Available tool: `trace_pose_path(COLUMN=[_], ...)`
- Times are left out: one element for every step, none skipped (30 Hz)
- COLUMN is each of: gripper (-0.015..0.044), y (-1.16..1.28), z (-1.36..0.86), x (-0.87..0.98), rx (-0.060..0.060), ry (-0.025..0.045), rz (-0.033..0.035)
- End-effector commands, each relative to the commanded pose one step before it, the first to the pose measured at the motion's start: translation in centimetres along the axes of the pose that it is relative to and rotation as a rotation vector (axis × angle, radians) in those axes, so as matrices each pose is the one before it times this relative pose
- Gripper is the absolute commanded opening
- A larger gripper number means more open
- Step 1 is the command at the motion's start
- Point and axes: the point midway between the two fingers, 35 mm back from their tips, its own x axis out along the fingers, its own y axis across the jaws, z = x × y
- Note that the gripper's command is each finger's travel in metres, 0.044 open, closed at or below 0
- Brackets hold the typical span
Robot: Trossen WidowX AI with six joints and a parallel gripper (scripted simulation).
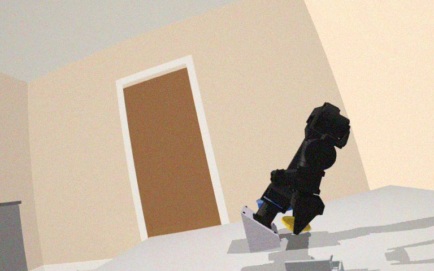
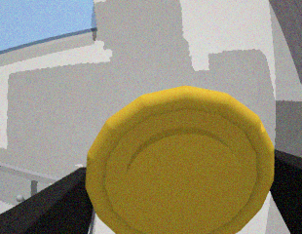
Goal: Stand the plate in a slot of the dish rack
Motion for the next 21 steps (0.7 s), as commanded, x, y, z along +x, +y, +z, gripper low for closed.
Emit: trace_pose_path(gripper=[0.0, 0.0, 0.0, 0.0, 0.0, 0.0, 0.0, 0.0, 0.0, 0.0, 0.0, 0.0, 0.0, 0.0, 0.0, 0.0, 0.0, 0.0, 0.0, 0.0, 0.0], y=[-0.011, 0.011, 0.014, 0.017, 0.02, 0.023, 0.026, 0.029, 0.032, 0.034, 0.037, 0.04, 0.042, 0.043, 0.046, 0.048, 0.05, 0.052, 0.055, 0.057, 0.059], z=[0.212, 0.027, 0.022, 0.017, 0.012, 0.008, 0.003, -0.001, -0.006, -0.01, -0.014, -0.018, -0.021, -0.028, -0.032, -0.035, -0.038, -0.041, -0.044, -0.046, -0.049], x=[0.786, 0.217, 0.21, 0.204, 0.197, 0.19, 0.184, 0.177, 0.17, 0.163, 0.156, 0.149, 0.142, 0.135, 0.128, 0.121, 0.114, 0.107, 0.1, 0.093, 0.086], rx=[-0.0419, -0.012, -0.0119, -0.0118, -0.0117, -0.0117, -0.0116, -0.0115, -0.0113, -0.0112, -0.0111, -0.011, -0.0108, -0.0112, -0.011, -0.0109, -0.0107, -0.0106, -0.0104, -0.0102, -0.01], ry=[-0.08351, -0.0216, -0.02147, -0.02135, -0.02121, -0.02108, -0.02094, -0.0208, -0.02065, -0.02051, -0.02036, -0.0202, -0.02005, -0.01961, -0.01946, -0.0193, -0.01915, -0.01899, -0.01883, -0.01867, -0.01851], rz=[0.0149, 0.00395, 0.00434, 0.00474, 0.00513, 0.00552, 0.00591, 0.0063, 0.00668, 0.00706, 0.00744, 0.00781, 0.00818, 0.00831, 0.00865, 0.009, 0.00933, 0.00967, 0.01, 0.01032, 0.01064])
